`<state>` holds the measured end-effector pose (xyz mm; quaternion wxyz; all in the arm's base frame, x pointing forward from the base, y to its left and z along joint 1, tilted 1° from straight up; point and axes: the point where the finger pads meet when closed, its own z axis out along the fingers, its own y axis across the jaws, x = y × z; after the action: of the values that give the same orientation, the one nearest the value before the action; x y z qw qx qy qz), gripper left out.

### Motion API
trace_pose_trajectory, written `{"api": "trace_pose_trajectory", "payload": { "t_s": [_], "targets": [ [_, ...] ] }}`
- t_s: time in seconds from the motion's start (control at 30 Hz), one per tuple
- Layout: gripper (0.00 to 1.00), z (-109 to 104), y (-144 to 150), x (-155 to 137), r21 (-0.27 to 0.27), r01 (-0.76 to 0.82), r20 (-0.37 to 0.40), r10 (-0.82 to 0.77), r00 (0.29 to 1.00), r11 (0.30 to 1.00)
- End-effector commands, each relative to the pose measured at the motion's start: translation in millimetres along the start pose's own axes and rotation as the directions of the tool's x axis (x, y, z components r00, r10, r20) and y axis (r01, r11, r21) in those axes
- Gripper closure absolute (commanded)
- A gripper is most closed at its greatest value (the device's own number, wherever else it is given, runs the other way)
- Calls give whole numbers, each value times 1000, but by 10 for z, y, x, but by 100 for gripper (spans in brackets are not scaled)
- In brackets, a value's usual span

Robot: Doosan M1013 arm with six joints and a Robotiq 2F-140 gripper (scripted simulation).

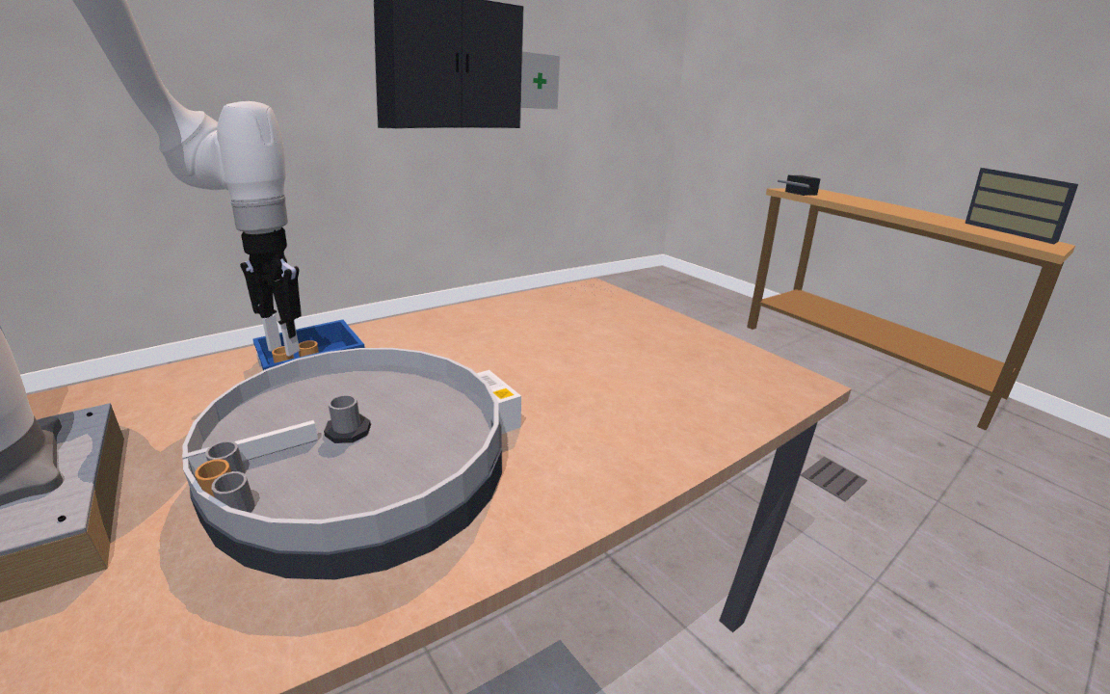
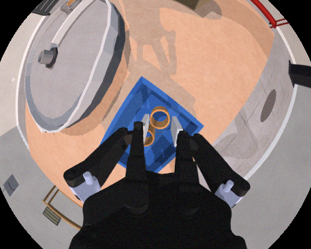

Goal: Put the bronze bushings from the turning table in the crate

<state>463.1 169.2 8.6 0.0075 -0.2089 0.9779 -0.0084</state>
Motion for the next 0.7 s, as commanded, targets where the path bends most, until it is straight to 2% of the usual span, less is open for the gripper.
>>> {"api": "trace_pose_trajectory", "payload": {
  "t_s": [0.0,0.2,0.47,0.53,0.67],
  "targets": [
    [72,-23,0,0,0,0,0,0,1000,1000],
    [72,-207,-1,-1,0,0,0,0,1000,1000],
    [72,-582,-2,-2,0,0,0,0,1000,1000],
    [72,-582,-2,-2,0,0,0,0,1000,1000],
    [72,-741,-3,-2,0,0,0,0,1000,1000]
  ]
}}
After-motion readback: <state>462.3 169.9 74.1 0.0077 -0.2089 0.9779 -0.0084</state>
